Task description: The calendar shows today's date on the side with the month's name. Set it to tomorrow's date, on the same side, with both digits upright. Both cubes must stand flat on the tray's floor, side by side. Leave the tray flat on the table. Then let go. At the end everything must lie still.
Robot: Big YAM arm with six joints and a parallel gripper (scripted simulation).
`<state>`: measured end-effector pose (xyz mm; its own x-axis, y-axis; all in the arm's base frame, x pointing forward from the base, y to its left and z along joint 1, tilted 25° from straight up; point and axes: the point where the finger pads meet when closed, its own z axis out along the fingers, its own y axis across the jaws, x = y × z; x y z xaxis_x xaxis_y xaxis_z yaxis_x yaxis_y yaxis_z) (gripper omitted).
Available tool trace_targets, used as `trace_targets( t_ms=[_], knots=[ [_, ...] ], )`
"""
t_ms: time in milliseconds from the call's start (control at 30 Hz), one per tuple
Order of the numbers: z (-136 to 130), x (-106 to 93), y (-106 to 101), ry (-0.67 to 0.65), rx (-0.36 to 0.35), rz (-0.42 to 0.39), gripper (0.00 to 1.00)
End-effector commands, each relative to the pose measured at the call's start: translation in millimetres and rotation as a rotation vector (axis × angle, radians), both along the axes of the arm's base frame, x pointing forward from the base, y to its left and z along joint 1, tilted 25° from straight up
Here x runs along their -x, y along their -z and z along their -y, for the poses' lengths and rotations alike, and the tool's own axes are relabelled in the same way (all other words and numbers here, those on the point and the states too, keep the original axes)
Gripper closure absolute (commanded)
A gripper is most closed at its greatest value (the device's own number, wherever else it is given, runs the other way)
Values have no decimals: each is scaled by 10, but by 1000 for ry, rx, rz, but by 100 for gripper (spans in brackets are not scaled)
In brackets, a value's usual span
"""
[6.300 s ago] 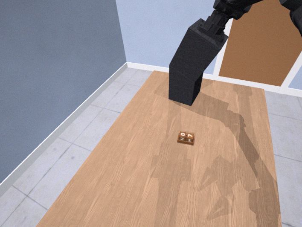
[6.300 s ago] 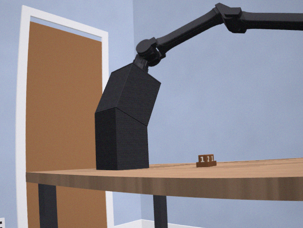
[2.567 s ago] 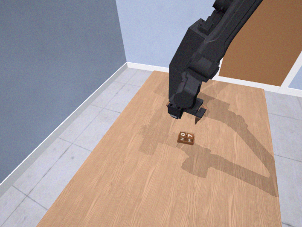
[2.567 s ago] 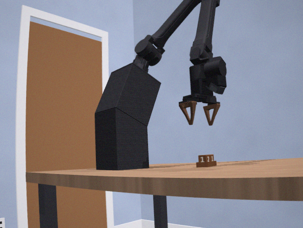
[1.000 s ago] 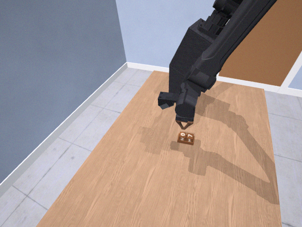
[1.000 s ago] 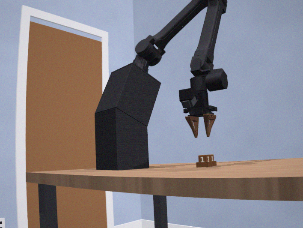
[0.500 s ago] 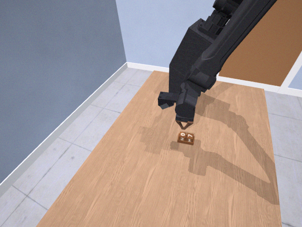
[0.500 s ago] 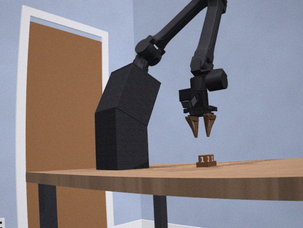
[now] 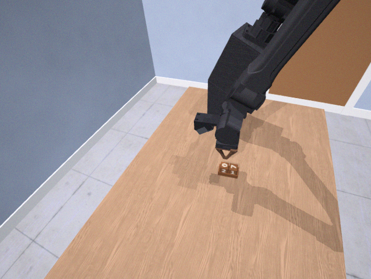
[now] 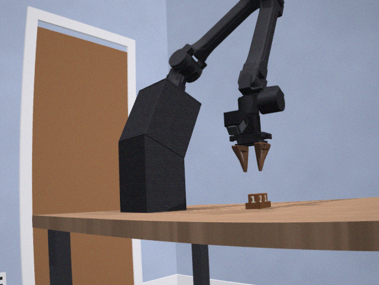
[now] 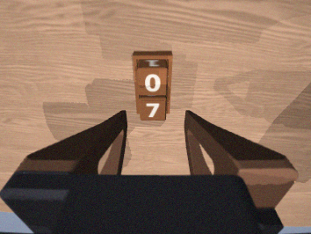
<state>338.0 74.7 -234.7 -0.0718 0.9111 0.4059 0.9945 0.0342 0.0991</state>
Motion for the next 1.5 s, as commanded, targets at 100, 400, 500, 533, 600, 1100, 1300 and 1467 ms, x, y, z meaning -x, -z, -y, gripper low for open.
trace_targets(
  t_ms=[100, 400, 500, 533, 600, 1100, 1300, 1467],
  knots=[
    [-40, -57, 19, 0, 4, 16, 55],
    [-68, -51, 97, 0, 4, 12, 55],
    [-76, -134, 20, 0, 3, 36, 55],
    [-80, -88, 87, 0, 4, 22, 55],
    [-90, -53, 143, 0, 4, 12, 55],
    [-181, -139, 266, 0, 3, 30, 55],
    [-211, -69, 406, 0, 4, 11, 55],
    [-237, -120, 415, 0, 3, 23, 55]
  ],
)
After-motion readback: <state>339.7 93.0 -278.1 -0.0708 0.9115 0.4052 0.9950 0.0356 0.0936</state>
